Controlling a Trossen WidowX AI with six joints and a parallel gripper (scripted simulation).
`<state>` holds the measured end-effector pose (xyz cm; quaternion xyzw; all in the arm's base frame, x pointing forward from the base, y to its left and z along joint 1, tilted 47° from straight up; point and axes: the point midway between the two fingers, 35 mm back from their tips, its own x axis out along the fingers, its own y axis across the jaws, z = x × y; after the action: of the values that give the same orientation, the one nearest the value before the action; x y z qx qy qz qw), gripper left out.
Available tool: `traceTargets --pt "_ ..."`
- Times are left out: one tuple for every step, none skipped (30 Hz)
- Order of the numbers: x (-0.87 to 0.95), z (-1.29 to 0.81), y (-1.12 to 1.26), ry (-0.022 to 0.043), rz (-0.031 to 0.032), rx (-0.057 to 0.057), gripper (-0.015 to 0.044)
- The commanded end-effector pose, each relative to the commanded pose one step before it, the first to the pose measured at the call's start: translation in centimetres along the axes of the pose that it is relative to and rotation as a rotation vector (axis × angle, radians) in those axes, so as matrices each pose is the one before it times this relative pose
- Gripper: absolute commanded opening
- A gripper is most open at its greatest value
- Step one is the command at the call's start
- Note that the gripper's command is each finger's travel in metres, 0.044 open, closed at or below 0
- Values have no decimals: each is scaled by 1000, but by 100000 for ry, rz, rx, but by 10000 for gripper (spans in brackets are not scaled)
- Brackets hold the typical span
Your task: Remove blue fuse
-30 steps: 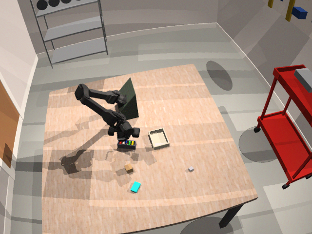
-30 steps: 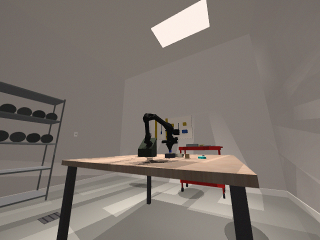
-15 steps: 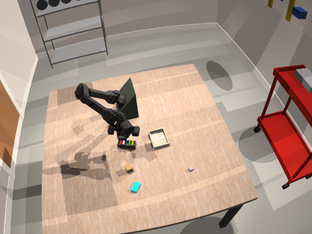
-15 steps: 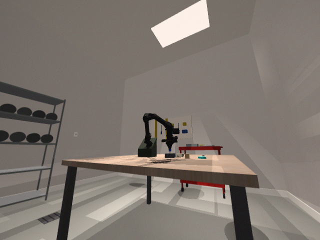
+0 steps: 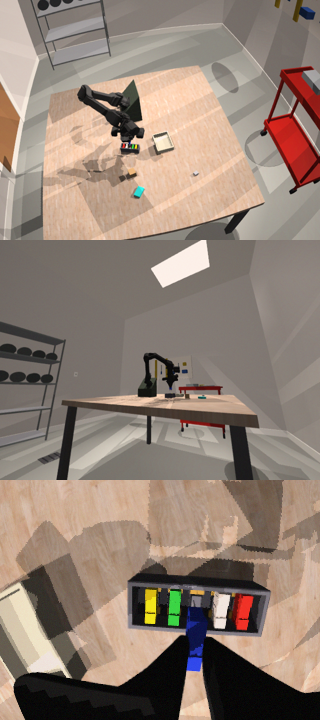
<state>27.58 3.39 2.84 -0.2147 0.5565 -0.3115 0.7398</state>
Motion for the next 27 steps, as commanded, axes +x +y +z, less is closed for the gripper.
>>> traceTargets --pt "-319 -70 1968 242 934 -331 0" --pt "-49 -31 508 21 161 -19 0" --pt "-46 -41 509 22 152 -18 0" --pt "-43 -51 511 23 142 -17 0" --pt "-40 -61 511 23 133 -15 0" --pt "-37 -71 512 24 124 -14 0" --pt "-34 -80 513 24 114 -12 0" --pt "-30 -90 513 24 105 -11 0" --pt "-27 -100 513 23 96 -9 0" --pt "-24 -110 512 23 86 -7 0" --pt "-20 -120 512 22 77 -5 0" --pt "-17 -130 511 22 68 -3 0" --pt "-13 -140 510 21 58 -1 0" --pt "-10 -149 509 19 49 1 0" --pt "-6 -159 507 18 40 3 0" --pt "-2 -169 506 16 31 5 0" --pt "2 -179 504 15 22 7 0" --pt "5 -188 502 13 13 9 0" --pt "9 -198 499 11 4 12 0" --pt "13 -207 497 8 -5 14 0" --pt "17 -217 494 6 -14 17 0" --pt "21 -226 491 3 -23 19 0" --pt "25 -235 488 0 -32 22 0" --pt "30 -244 484 -3 -41 24 0" --pt "34 -253 480 -6 -49 27 0" --pt "38 -262 477 -9 -58 30 0" --pt "43 -271 472 -13 -67 33 0"
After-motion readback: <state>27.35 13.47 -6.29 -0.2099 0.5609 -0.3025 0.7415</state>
